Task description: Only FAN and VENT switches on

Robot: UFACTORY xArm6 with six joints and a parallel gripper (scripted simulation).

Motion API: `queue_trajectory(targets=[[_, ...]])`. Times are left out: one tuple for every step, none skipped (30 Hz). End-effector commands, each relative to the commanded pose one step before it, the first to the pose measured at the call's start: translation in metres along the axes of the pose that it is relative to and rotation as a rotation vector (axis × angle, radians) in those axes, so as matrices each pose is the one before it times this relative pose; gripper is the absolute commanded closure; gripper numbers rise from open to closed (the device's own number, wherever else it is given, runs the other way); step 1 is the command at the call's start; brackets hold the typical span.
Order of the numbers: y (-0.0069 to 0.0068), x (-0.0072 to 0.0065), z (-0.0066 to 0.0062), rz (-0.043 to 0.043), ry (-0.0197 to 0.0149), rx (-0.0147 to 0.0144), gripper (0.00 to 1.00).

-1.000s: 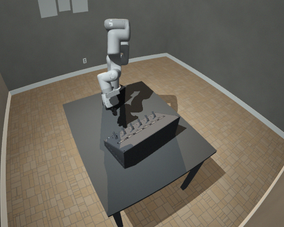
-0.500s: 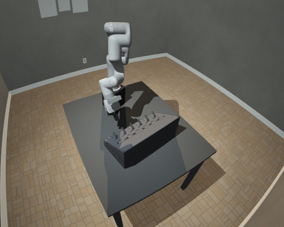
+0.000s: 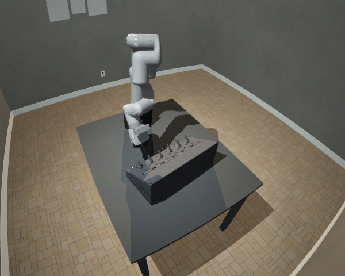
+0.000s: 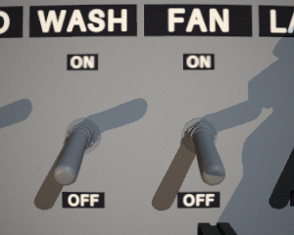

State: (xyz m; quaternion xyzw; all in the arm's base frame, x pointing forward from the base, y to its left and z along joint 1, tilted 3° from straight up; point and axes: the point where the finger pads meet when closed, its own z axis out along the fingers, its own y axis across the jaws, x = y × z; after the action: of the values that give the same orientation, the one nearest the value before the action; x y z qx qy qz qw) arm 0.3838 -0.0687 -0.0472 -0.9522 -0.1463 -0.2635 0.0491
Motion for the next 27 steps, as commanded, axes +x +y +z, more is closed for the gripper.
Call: queue_trajectory(targets=[[0.00088,0.00146,0.00956,-0.00112,0.00368,-0.00334,1.0],[0.0,0.0,0.00124,0.0,0.0,0.00001,1.0],[0.0,0.0,0.001,0.0,0.0,0.0,1.0],[0.0,-0.00001,0.00078,0.0,0.0,0.0,1.0],[0.0,-0.00001,0.00058,0.0,0.0,0.0,1.0],[0.0,0.0,0.00041,0.0,0.0,0.0,1.0],[0.0,0.0,0.0,0.0,0.0,0.0,1.0],[0.0,0.0,0.0,0.0,0.0,0.0,1.0],[0.0,0.0,0.00025,0.0,0.0,0.0,1.0],[0.0,0.0,0.00014,0.0,0.0,0.0,1.0],[0.0,0.0,0.00005,0.0,0.0,0.0,1.0],[0.0,0.0,0.00001,0.0,0.0,0.0,1.0],[0.0,0.0,0.0,0.0,0.0,0.0,1.0],[0.0,0.0,0.0,0.0,0.0,0.0,1.0],[0.0,0.0,0.0,0.0,0.0,0.0,1.0],[0.0,0.0,0.0,0.0,0.0,0.0,1.0],[0.0,0.0,0.0,0.0,0.0,0.0,1.0],[0.0,0.0,0.0,0.0,0.0,0.0,1.0],[0.0,0.0,0.0,0.0,0.0,0.0,1.0],[0.0,0.0,0.0,0.0,0.0,0.0,1.0],[0.0,0.0,0.0,0.0,0.0,0.0,1.0],[0.0,0.0,0.0,0.0,0.0,0.0,1.0],[0.00001,0.00002,0.0,0.0,0.0,0.0,1.0],[0.0,0.0,0.0,0.0,0.0,0.0,1.0],[0.0,0.0,0.0,0.0,0.0,0.0,1.0],[0.00002,0.00005,0.0,0.0,0.0,0.0,1.0],[0.00004,0.00008,0.0,0.0,0.0,0.0,1.0]])
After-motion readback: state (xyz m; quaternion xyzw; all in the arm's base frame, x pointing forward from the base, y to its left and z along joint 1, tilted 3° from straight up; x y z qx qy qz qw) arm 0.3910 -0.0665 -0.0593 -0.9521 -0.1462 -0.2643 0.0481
